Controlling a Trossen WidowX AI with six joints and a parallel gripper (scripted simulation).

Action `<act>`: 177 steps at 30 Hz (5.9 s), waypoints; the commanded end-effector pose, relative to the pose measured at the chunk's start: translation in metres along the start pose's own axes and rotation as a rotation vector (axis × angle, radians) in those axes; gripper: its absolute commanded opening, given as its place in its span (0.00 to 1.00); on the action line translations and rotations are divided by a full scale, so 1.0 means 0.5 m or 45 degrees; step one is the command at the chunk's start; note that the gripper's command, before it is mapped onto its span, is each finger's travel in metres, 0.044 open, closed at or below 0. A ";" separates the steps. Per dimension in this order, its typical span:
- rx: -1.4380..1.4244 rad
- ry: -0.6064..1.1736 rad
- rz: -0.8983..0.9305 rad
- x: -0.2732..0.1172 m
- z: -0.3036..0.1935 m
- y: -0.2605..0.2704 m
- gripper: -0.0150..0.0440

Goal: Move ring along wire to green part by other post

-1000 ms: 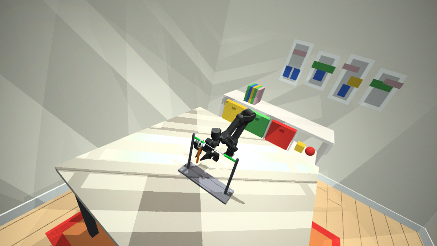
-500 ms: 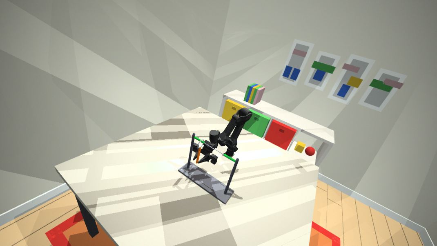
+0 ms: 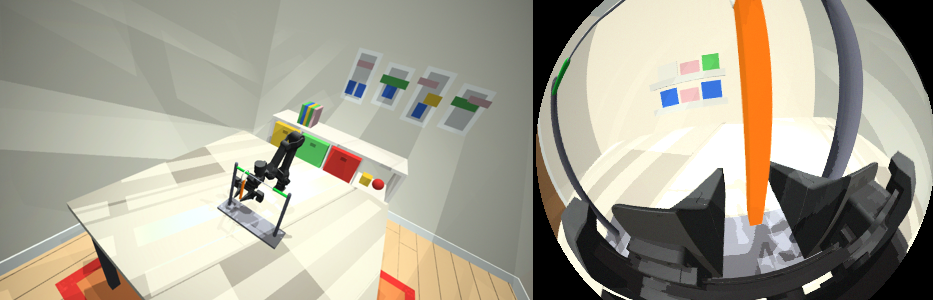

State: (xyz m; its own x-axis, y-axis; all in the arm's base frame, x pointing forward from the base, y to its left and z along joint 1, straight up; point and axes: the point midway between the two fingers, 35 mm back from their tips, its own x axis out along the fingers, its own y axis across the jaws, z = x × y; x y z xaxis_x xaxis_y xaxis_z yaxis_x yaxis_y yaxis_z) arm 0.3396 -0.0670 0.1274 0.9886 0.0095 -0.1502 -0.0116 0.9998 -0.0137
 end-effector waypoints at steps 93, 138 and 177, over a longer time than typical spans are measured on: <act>-0.001 0.005 -0.003 -0.003 0.032 -0.006 0.00; 0.005 0.022 -0.022 -0.002 0.034 0.079 0.00; 0.011 0.029 0.051 0.002 0.034 0.159 0.00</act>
State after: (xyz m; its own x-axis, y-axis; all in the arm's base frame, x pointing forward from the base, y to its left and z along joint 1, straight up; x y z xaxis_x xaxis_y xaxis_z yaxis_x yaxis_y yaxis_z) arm 0.3421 0.0072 0.1432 0.9849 0.0278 -0.1707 -0.0300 0.9995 -0.0101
